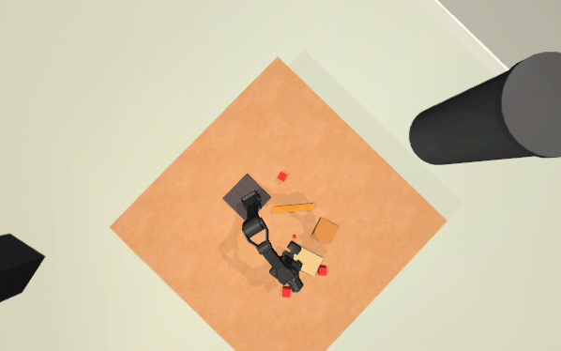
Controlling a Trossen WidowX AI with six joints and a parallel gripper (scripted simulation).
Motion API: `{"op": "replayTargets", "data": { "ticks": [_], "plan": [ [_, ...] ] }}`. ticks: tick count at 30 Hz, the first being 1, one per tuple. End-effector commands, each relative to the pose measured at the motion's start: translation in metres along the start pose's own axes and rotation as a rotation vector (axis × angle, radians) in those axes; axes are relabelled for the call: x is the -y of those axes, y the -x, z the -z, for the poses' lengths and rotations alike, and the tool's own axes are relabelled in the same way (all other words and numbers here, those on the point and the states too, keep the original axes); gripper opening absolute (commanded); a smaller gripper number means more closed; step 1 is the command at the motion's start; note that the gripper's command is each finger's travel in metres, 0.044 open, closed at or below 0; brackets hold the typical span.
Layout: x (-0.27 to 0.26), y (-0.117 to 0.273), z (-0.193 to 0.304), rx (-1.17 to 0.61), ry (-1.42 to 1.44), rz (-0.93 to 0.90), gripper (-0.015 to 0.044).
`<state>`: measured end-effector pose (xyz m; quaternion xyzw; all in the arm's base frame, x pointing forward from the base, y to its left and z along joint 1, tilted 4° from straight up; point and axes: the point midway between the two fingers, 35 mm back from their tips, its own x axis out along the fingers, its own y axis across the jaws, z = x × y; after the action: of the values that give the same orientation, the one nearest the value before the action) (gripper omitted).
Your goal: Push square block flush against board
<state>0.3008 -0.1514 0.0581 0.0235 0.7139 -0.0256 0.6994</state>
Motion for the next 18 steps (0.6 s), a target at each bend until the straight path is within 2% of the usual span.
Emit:
{"op": "replayTargets", "data": {
  "ticks": [1,18],
  "plan": [
    [0.005,0.002,-0.013,0.008,-0.106,-0.004,0.0000],
    [0.028,0.006,-0.068,0.013,-0.666,-0.007,0.0000]
  ]
}}
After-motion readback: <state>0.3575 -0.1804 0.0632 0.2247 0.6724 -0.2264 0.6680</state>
